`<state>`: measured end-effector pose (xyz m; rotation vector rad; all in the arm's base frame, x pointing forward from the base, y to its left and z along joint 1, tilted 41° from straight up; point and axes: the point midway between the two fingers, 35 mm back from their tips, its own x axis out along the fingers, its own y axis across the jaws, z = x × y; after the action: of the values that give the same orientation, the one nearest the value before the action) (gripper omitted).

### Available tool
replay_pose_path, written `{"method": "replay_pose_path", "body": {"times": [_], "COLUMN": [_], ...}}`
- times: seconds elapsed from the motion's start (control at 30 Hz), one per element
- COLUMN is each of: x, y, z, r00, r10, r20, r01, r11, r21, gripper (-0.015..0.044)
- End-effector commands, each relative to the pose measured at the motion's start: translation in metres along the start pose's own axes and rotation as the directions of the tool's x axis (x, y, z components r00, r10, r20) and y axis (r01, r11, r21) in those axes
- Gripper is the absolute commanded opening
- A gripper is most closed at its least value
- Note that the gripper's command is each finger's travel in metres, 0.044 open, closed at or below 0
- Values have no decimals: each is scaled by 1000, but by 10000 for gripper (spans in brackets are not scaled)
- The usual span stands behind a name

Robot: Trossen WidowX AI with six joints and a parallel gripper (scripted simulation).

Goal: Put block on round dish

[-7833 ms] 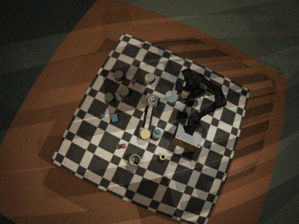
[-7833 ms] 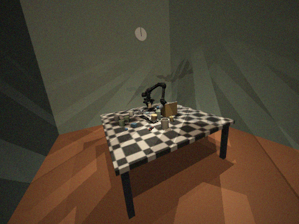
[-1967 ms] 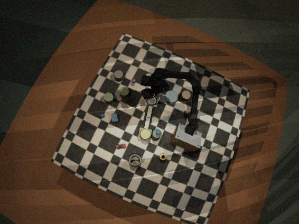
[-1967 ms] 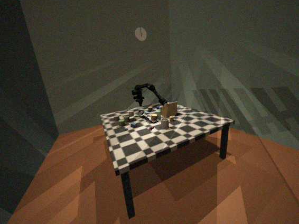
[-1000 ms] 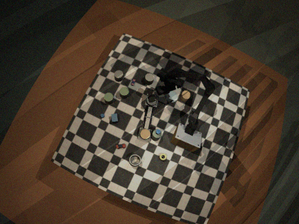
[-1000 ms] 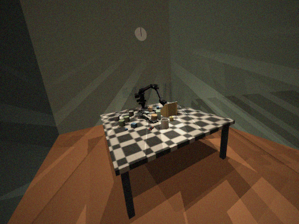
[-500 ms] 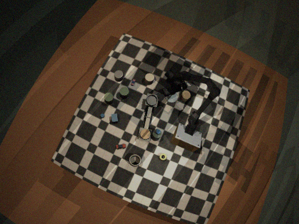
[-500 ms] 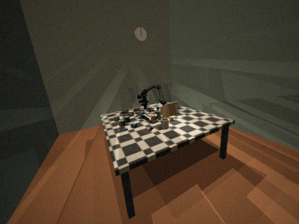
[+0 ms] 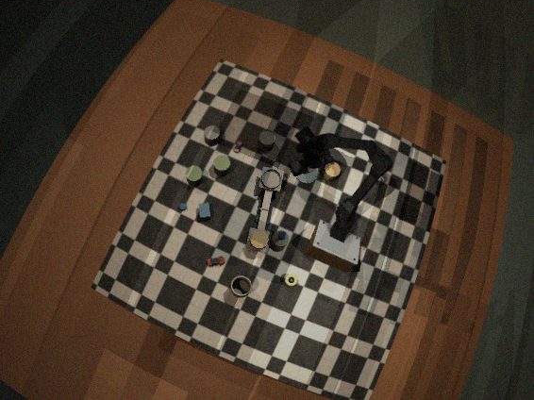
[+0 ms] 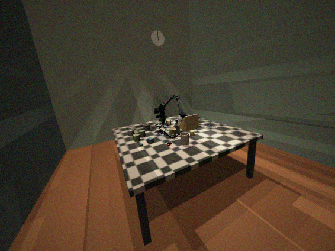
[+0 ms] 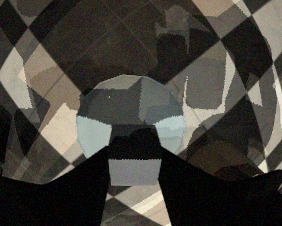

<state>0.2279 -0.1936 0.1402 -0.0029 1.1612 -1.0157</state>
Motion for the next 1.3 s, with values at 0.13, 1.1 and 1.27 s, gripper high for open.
{"method": "replay_pose_path", "body": {"times": [0.13,1.1,1.27], "x": [9,8,-12], "y": [1,-1,1], "z": [0,9,6], "r00": [1000,999,1000], "r10": [6,-5,3], "r20": [2,34,19], "r01": [-6,8,-2], "r11": [1000,998,999], "r21": [-3,-65,-37], "gripper": [0,440,440]}}
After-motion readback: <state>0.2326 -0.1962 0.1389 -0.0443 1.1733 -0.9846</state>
